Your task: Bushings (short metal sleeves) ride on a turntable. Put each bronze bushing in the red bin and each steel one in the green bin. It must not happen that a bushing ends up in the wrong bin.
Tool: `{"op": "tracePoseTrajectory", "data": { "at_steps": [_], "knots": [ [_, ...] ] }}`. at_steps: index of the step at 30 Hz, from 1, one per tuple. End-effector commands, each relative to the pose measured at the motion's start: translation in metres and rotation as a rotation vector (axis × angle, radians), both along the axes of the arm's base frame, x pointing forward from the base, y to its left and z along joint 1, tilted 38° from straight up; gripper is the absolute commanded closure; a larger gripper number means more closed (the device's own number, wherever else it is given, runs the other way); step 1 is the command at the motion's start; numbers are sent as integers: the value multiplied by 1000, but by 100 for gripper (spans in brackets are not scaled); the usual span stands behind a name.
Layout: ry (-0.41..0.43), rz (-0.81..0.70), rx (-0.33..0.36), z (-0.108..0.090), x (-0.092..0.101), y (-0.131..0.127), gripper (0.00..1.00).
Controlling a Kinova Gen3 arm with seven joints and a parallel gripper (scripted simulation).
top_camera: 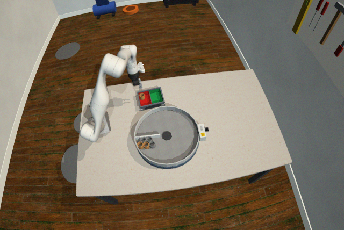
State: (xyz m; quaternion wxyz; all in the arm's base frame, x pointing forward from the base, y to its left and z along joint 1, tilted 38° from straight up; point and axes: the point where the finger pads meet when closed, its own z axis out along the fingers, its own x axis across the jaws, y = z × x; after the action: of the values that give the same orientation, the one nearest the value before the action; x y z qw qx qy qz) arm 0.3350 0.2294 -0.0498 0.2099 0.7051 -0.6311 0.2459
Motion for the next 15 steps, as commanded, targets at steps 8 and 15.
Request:
{"op": "tracePoseTrajectory", "data": {
  "at_steps": [8, 15],
  "knots": [
    [-1, 1, 3, 1, 0, 2, 53],
    [-1, 1, 3, 1, 0, 2, 53]
  ]
}}
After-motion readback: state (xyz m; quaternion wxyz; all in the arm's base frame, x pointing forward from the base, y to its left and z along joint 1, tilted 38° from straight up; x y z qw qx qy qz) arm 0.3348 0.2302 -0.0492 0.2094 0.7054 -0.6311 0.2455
